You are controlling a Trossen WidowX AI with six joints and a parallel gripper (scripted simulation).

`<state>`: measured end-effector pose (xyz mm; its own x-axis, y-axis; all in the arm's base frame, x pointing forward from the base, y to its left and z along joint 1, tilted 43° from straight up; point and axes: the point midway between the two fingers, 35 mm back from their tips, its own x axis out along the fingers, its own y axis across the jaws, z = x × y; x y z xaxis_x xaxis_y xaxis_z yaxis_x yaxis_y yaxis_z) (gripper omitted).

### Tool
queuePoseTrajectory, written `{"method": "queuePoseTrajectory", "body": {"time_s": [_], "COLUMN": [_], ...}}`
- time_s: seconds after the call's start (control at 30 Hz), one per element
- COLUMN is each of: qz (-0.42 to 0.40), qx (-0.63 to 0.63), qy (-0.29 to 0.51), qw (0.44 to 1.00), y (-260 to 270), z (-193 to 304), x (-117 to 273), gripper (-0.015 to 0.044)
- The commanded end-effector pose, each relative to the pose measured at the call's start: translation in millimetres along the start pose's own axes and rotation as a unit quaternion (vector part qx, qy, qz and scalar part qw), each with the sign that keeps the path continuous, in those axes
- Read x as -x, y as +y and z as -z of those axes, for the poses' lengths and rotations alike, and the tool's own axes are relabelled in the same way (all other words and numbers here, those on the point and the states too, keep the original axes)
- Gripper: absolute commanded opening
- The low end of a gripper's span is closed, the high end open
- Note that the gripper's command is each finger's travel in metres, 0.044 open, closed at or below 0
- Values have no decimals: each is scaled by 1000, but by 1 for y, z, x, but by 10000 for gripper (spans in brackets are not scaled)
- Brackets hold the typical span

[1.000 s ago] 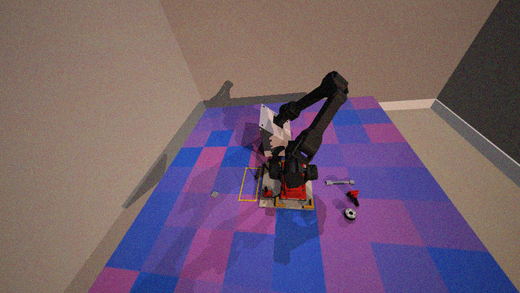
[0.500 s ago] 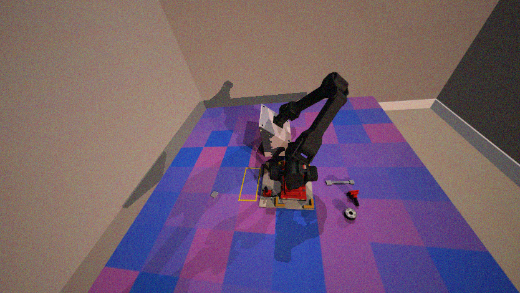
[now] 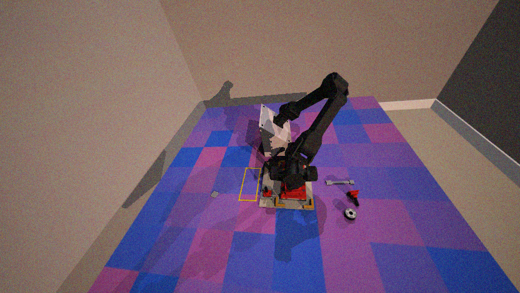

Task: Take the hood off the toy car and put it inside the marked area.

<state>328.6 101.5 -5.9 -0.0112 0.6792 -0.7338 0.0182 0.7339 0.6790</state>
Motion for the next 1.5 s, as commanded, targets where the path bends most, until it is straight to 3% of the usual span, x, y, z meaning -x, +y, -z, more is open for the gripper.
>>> {"method": "queuePoseTrajectory", "body": {"time_s": [0.0, 0.33, 1.47], "qz": [0, 1, 1], "qx": [0, 0, 0], "qy": [0, 0, 0], "qw": [1000, 1000, 1000], "y": [0, 0, 0], "z": [0, 0, 0], "x": [0, 6, 28], "gripper": [268, 6, 0]}}
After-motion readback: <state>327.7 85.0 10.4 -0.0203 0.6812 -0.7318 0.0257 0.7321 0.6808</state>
